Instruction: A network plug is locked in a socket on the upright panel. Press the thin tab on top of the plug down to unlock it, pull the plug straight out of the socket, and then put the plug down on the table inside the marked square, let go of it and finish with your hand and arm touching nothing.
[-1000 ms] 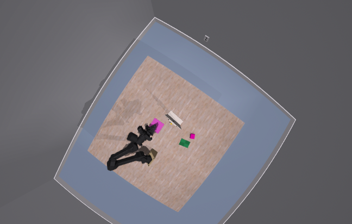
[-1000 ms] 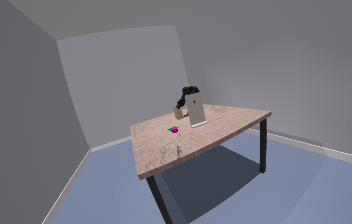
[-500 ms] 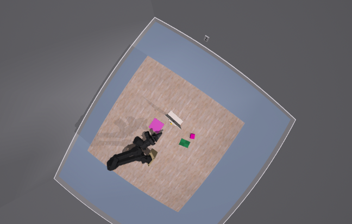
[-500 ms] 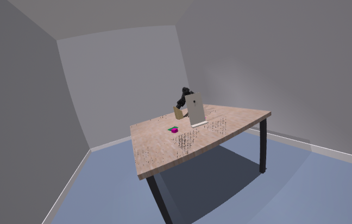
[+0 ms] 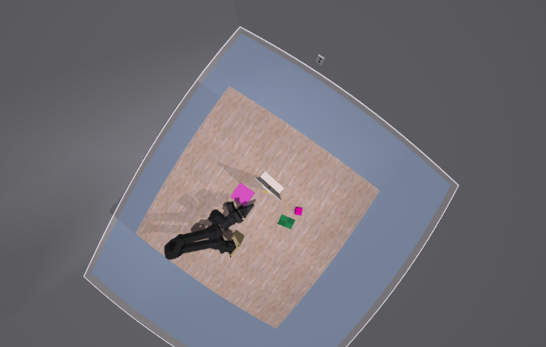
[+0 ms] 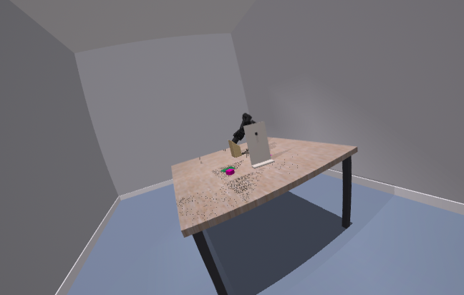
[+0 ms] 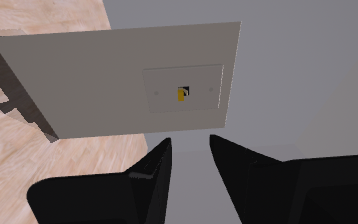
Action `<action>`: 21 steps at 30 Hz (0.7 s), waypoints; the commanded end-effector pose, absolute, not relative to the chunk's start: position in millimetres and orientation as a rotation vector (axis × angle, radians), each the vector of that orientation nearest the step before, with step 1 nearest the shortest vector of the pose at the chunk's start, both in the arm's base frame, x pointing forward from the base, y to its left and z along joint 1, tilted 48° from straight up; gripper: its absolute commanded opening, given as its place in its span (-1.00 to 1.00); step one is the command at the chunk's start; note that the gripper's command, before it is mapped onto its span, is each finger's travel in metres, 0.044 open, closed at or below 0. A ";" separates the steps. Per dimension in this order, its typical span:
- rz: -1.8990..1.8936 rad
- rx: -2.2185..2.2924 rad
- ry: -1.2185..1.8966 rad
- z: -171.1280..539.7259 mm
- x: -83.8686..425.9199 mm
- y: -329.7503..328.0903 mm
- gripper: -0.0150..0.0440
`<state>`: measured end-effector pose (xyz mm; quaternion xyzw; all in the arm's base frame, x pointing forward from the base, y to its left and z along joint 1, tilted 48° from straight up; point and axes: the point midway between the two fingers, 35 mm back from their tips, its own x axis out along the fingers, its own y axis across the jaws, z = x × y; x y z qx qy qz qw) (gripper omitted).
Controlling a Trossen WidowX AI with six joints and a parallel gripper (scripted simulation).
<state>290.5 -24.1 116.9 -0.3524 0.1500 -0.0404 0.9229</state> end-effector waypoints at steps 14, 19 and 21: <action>-0.086 -0.727 0.305 113.6 330.5 -25.0 0.04; -0.087 -0.727 0.304 112.5 334.8 -25.1 0.04; -0.087 -0.727 0.304 112.7 337.2 -25.1 0.04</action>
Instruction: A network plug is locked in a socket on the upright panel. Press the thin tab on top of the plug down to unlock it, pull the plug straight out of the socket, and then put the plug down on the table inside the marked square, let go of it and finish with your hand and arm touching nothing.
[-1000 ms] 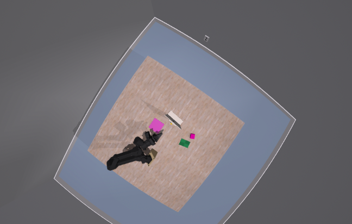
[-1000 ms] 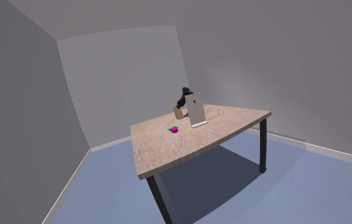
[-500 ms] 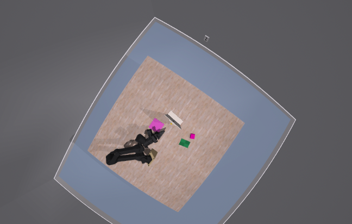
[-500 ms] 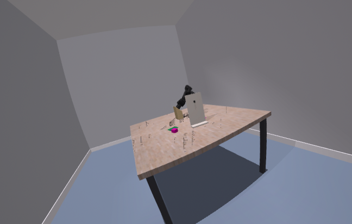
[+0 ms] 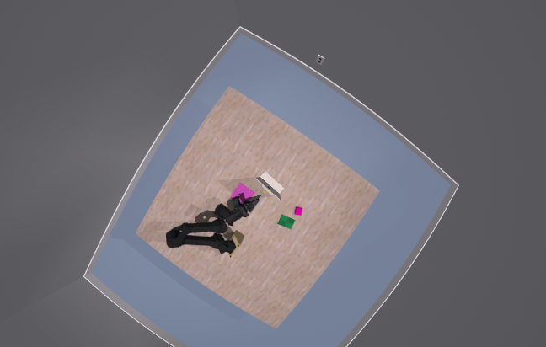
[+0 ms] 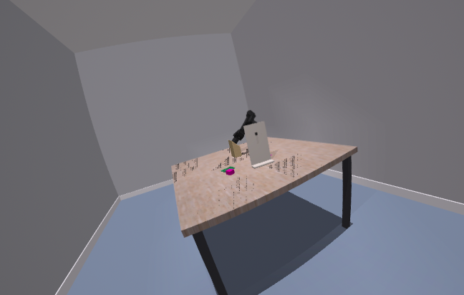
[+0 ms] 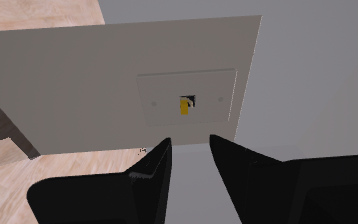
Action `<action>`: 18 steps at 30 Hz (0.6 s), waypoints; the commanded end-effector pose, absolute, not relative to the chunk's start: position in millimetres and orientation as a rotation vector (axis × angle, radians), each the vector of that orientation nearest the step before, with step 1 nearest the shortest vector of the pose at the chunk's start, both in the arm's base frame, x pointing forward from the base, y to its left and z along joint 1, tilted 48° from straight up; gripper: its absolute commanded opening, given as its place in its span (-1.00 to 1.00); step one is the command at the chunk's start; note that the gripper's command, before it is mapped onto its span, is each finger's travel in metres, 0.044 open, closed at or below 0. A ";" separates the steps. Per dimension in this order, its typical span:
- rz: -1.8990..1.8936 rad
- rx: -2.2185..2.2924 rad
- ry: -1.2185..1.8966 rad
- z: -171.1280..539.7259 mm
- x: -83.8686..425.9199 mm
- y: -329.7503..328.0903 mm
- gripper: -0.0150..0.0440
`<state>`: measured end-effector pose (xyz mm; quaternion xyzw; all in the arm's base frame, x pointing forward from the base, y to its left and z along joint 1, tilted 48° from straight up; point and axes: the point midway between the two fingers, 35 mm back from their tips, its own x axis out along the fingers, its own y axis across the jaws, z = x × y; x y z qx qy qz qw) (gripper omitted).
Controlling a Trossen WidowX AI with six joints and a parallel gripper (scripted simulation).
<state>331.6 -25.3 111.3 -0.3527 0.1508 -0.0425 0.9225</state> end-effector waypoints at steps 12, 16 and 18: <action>-0.087 -0.726 0.303 113.5 352.7 -25.2 0.04; -0.087 -0.726 0.303 113.4 357.9 -25.3 0.04; -0.087 -0.726 0.303 113.4 360.5 -25.3 0.04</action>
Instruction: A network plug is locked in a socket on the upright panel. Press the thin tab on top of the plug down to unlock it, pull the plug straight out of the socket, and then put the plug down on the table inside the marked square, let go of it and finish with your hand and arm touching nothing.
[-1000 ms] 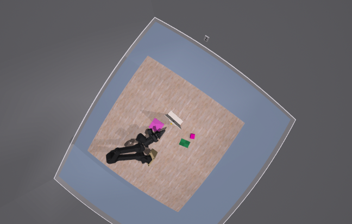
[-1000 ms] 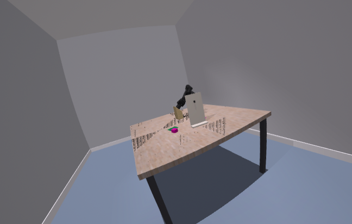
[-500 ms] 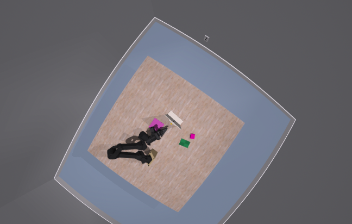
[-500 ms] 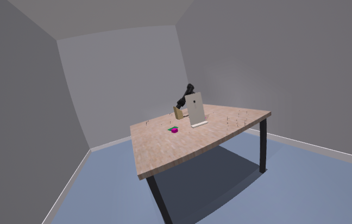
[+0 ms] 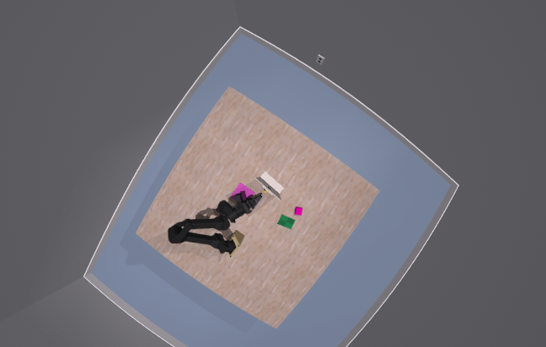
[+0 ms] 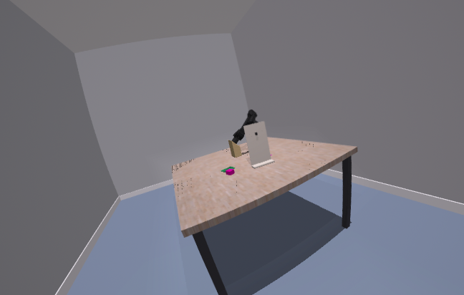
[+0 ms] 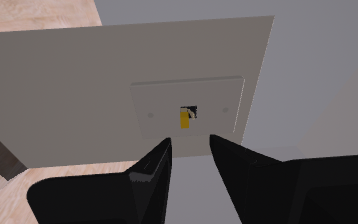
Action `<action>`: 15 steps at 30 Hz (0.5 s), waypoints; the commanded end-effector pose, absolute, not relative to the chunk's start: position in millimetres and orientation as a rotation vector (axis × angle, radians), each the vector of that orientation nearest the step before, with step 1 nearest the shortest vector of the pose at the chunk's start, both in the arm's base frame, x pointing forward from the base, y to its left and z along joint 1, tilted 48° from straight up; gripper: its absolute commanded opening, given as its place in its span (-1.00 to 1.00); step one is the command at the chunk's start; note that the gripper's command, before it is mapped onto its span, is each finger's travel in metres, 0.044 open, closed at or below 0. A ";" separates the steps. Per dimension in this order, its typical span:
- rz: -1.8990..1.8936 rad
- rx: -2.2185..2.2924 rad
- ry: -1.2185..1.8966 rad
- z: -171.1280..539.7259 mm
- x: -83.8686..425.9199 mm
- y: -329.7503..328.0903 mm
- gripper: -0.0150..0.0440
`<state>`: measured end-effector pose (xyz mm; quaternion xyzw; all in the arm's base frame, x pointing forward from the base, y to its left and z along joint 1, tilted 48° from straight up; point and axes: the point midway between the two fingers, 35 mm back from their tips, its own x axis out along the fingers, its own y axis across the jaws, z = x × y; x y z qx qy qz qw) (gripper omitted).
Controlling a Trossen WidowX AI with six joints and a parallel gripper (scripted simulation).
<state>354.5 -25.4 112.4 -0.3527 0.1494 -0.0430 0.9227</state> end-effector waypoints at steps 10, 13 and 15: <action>-0.087 -0.726 0.302 112.5 373.5 -25.5 0.04; -0.087 -0.726 0.302 112.0 377.4 -25.5 0.04; -0.087 -0.726 0.302 111.7 380.1 -25.6 0.04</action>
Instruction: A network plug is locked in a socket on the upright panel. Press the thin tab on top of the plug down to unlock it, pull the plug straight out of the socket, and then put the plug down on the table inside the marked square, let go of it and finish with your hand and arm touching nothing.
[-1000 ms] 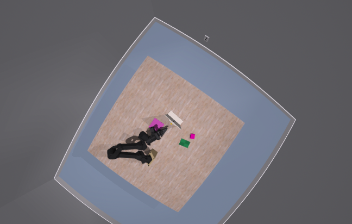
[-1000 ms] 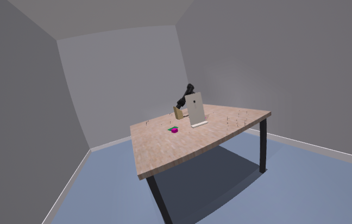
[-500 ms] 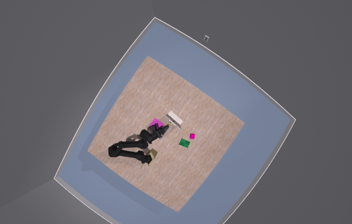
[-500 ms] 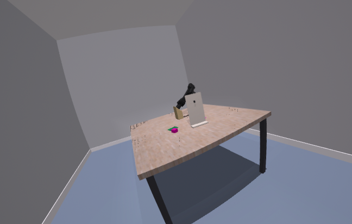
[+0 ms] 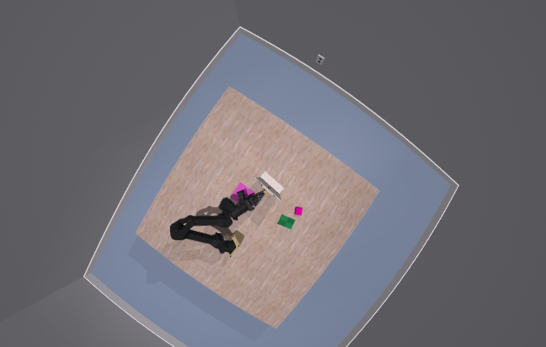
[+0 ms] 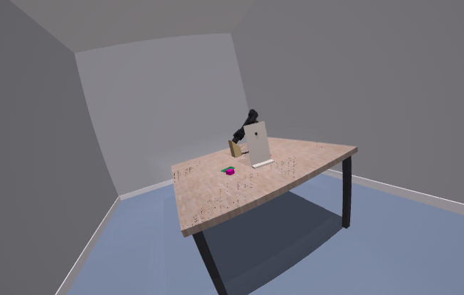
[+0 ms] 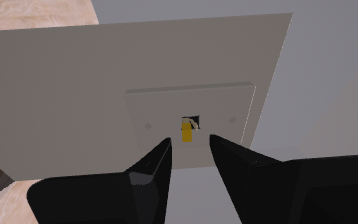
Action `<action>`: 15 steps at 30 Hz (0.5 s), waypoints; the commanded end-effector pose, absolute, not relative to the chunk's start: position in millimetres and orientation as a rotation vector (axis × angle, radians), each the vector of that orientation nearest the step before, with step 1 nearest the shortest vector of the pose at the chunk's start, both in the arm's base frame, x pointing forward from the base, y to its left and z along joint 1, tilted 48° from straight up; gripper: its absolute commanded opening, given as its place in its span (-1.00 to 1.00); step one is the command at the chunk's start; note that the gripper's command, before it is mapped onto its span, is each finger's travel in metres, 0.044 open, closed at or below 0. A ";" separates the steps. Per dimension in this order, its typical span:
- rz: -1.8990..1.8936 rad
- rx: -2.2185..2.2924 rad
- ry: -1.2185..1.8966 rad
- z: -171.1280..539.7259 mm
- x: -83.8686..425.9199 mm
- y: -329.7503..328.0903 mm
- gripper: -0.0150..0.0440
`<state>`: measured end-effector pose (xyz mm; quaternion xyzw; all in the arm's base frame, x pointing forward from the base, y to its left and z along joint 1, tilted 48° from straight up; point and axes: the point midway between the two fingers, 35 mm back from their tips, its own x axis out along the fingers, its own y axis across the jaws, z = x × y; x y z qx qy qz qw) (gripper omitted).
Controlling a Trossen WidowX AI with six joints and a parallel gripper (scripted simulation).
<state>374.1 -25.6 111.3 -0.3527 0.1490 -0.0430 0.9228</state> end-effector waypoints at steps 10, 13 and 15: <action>-0.088 -0.726 0.301 109.6 392.9 -25.8 0.04; -0.088 -0.726 0.301 109.4 393.7 -25.8 0.01; -0.088 -0.726 0.301 109.4 393.7 -25.8 -0.03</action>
